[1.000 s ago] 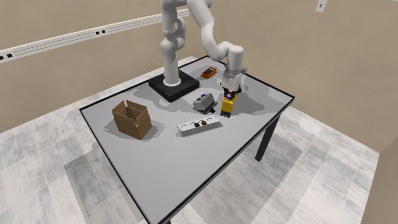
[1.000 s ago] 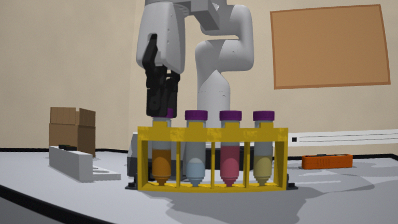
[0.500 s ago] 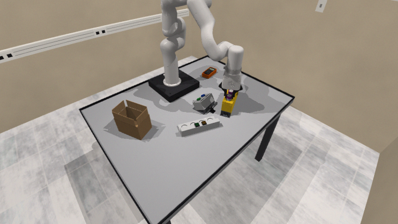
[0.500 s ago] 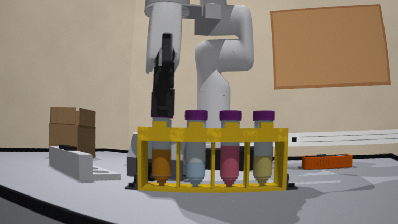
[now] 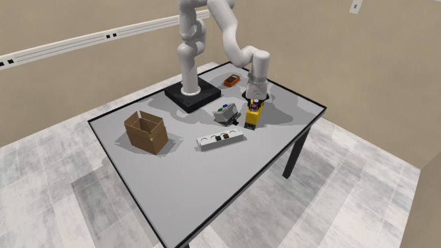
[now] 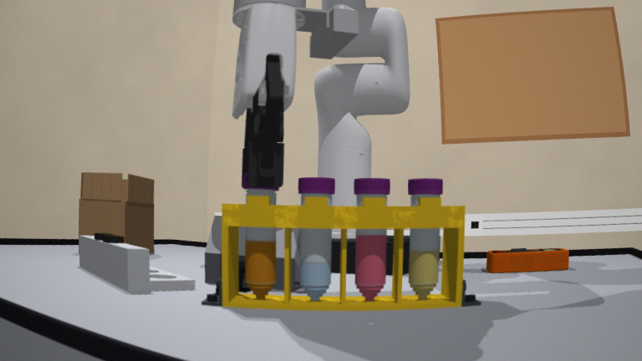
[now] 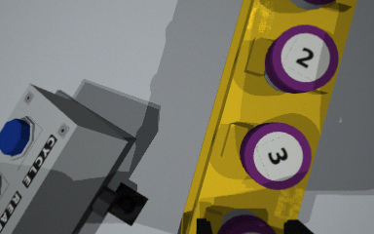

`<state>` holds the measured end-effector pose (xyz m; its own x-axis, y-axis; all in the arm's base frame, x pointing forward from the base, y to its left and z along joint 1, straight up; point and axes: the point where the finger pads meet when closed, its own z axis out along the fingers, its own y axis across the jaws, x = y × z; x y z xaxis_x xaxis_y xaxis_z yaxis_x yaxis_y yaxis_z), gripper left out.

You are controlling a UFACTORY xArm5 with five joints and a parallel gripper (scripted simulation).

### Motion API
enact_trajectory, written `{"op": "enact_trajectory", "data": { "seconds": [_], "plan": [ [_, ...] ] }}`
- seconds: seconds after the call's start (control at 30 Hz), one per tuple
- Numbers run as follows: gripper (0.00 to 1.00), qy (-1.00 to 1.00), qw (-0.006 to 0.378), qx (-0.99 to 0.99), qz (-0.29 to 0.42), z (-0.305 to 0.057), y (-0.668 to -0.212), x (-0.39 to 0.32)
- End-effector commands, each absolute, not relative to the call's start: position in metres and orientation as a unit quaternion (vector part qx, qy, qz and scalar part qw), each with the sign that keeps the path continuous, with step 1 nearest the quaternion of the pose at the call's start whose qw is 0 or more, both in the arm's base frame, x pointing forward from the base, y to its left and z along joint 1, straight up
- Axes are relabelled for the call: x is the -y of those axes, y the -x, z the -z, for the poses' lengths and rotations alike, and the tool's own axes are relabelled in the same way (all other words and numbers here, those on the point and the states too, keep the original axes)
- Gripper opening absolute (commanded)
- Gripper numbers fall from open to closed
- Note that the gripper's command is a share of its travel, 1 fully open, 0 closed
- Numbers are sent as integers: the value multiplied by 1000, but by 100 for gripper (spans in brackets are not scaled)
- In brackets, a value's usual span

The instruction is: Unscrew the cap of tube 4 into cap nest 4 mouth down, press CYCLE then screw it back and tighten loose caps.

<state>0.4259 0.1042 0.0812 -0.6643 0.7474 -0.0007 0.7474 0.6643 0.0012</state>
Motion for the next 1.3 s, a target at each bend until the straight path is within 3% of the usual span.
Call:
{"op": "enact_trajectory", "data": {
  "seconds": [0.0,0.1,0.77,0.8,1.27],
  "plan": [
    [46,-410,1,-912,-3,-83,-427,-105],
    [46,-520,1,-854,-3,-84,-427,-105],
    [46,-525,1,-851,-3,-90,-427,-105],
    [0,-525,1,-851,-3,-90,-427,-105],
    [0,-525,1,-851,-3,-93,-427,-105]
  ]
}}
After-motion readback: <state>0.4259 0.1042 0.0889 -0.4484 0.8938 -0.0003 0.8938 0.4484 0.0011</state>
